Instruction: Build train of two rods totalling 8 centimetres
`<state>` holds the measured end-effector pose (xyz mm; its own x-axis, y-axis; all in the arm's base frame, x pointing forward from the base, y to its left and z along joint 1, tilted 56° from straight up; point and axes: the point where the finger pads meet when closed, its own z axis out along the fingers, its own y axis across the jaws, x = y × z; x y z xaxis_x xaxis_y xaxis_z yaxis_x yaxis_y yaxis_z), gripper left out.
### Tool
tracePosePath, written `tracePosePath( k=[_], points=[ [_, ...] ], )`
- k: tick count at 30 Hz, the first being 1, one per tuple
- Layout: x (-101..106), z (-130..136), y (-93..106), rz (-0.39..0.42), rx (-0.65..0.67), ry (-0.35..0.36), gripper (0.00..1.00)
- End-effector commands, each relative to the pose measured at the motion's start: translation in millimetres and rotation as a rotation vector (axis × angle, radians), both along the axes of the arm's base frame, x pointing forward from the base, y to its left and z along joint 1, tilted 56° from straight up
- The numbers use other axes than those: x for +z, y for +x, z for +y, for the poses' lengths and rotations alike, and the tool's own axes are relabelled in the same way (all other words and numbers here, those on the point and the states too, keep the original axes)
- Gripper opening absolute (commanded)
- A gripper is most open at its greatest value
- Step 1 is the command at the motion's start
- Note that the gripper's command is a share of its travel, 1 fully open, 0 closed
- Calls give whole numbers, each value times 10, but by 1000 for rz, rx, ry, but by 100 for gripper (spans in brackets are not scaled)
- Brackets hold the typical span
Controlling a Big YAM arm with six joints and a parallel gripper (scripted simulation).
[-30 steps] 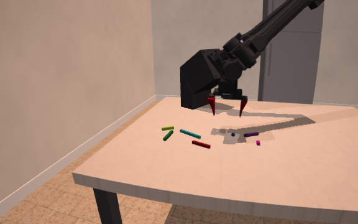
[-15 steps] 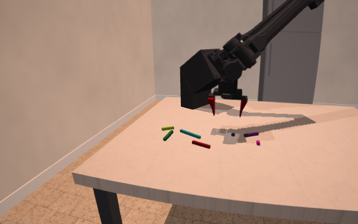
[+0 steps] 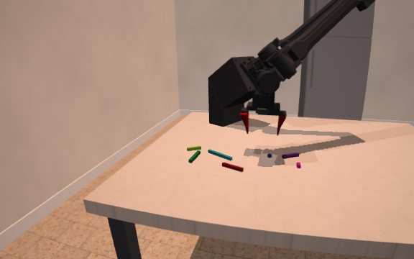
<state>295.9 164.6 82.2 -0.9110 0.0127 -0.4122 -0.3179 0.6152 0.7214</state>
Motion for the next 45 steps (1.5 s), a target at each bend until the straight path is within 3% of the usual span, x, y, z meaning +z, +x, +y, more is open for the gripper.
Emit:
tracePosePath(
  k=[1, 20, 24, 29, 32, 34, 36, 37, 40, 41, 44, 45],
  points=[
    [-12, 3, 20, 8, -4, 0, 100],
    [-9, 6, 20, 0, 2, -2, 100],
    [57, 41, 41, -53, 39, -16, 100],
    [153, 72, 69, -176, 113, -51, 100],
    [157, 74, 71, -178, 114, -50, 100],
    [182, 94, 74, -257, 173, -81, 100],
    [153, 94, 55, -255, 174, -79, 100],
    [202, 108, 79, -307, 208, -98, 100],
    [178, 111, 83, -306, 209, -96, 100],
    [223, 123, 84, -362, 247, -116, 100],
    [189, 123, 68, -359, 248, -114, 100],
    [246, 140, 90, -421, 289, -136, 100]
  ],
)
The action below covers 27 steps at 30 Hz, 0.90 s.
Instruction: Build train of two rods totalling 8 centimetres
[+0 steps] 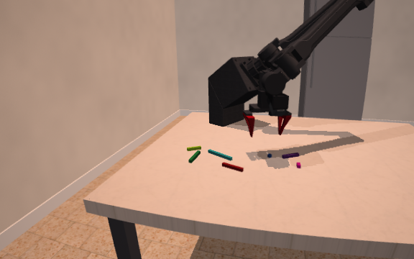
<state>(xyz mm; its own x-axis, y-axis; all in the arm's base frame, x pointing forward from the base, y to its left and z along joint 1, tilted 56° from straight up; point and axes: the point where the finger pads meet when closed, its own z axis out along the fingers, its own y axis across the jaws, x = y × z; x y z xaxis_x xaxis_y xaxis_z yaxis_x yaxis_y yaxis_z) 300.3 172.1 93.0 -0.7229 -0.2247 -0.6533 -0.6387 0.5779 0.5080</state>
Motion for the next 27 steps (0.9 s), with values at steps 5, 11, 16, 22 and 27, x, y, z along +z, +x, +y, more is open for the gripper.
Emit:
tracePosePath(
  k=[5, 11, 16, 22, 27],
  points=[
    [163, 82, 51, -178, 120, -48, 100],
    [195, 106, 71, -252, 168, -68, 100],
    [226, 125, 69, -323, 217, -91, 100],
    [260, 150, 88, -401, 268, -115, 100],
    [294, 169, 86, -472, 321, -141, 100]
  ],
)
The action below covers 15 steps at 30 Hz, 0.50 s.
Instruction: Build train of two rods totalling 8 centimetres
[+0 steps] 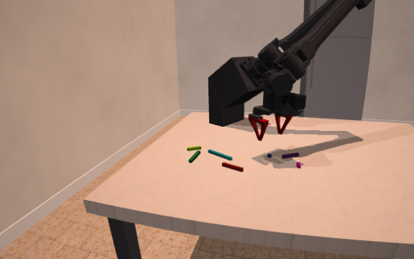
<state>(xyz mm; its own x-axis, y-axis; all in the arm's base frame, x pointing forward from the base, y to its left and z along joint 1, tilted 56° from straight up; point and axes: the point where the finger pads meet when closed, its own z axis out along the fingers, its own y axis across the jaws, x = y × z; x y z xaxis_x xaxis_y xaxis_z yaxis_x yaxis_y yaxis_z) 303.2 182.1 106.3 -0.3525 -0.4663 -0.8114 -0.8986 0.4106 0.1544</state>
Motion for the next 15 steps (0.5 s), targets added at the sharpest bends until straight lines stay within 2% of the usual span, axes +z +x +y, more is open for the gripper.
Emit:
tracePosePath(
  k=[1, 3, 4, 11, 12, 15],
  points=[
    [149, 68, 58, -97, 57, -12, 100],
    [84, 61, 23, -79, 57, -15, 100],
    [178, 85, 48, -166, 110, -40, 100],
    [114, 84, 30, -156, 111, -39, 100],
    [210, 107, 52, -243, 164, -66, 100],
    [204, 112, 62, -249, 165, -63, 100]
  ],
)
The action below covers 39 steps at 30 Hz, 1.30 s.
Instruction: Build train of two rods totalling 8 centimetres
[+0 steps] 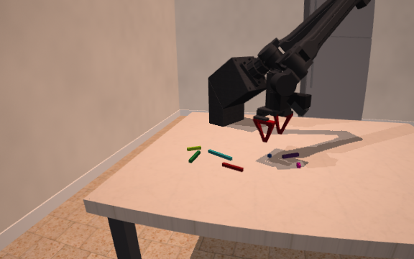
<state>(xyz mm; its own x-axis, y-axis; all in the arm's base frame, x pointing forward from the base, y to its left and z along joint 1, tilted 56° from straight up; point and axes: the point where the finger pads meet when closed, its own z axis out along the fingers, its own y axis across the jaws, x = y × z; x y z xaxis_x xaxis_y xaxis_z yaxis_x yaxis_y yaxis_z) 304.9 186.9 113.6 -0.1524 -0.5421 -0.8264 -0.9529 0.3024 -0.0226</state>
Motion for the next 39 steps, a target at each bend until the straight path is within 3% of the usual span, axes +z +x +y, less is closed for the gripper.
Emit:
tracePosePath(
  k=[1, 2, 3, 9, 10, 16, 17, 22, 23, 25, 30, 31, 35, 36, 39],
  points=[
    [89, 60, 27, -67, 47, -9, 100],
    [65, 57, 12, -61, 47, -10, 100],
    [170, 81, 39, -151, 100, -36, 100],
    [96, 78, 13, -139, 102, -36, 100],
    [202, 103, 41, -228, 154, -61, 100],
    [127, 102, 24, -218, 156, -60, 100],
    [235, 125, 44, -304, 208, -87, 100],
    [173, 125, 28, -294, 210, -86, 100],
    [267, 147, 46, -379, 261, -111, 100],
    [283, 153, 59, -389, 261, -108, 100],
    [195, 146, 29, -367, 263, -110, 100],
    [299, 168, 47, -451, 312, -135, 100],
    [239, 169, 36, -442, 314, -134, 100],
    [329, 188, 48, -521, 361, -158, 100],
    [310, 192, 48, -524, 362, -156, 100]
  ],
)
